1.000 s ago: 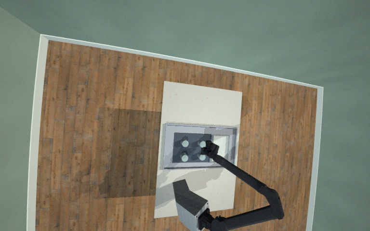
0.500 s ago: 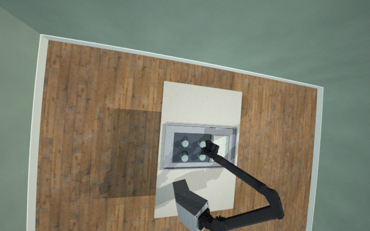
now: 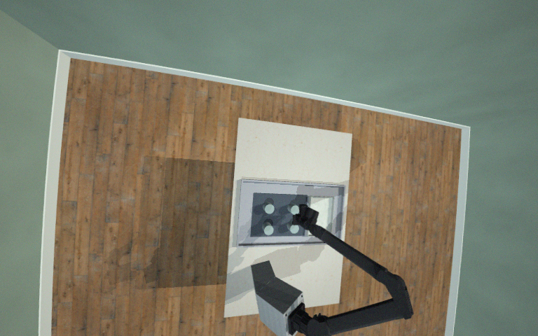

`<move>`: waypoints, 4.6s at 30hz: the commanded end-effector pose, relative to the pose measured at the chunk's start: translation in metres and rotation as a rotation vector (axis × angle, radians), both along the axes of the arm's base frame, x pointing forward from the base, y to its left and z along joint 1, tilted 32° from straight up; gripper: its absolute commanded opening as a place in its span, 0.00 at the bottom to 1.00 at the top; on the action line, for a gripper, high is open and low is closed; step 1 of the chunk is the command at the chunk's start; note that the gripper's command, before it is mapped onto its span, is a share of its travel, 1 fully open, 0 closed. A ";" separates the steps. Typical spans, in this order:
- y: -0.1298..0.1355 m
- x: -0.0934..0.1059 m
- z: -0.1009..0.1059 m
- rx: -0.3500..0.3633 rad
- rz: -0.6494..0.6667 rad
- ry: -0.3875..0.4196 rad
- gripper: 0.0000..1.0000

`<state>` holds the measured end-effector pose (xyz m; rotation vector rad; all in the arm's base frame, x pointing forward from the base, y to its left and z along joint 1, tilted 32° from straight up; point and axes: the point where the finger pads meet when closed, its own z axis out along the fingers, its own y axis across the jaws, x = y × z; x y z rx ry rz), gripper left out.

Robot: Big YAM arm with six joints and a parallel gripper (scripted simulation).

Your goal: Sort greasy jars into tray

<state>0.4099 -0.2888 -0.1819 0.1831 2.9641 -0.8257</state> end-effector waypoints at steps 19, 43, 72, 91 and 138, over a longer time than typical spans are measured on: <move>-0.003 0.022 0.002 -0.010 0.002 -0.028 0.00; -0.003 0.024 0.002 -0.010 0.002 -0.028 0.00; -0.004 0.028 0.003 -0.010 0.002 -0.028 0.00; -0.004 0.030 0.003 -0.010 0.002 -0.028 0.00; -0.004 0.035 0.004 -0.010 0.002 -0.028 0.00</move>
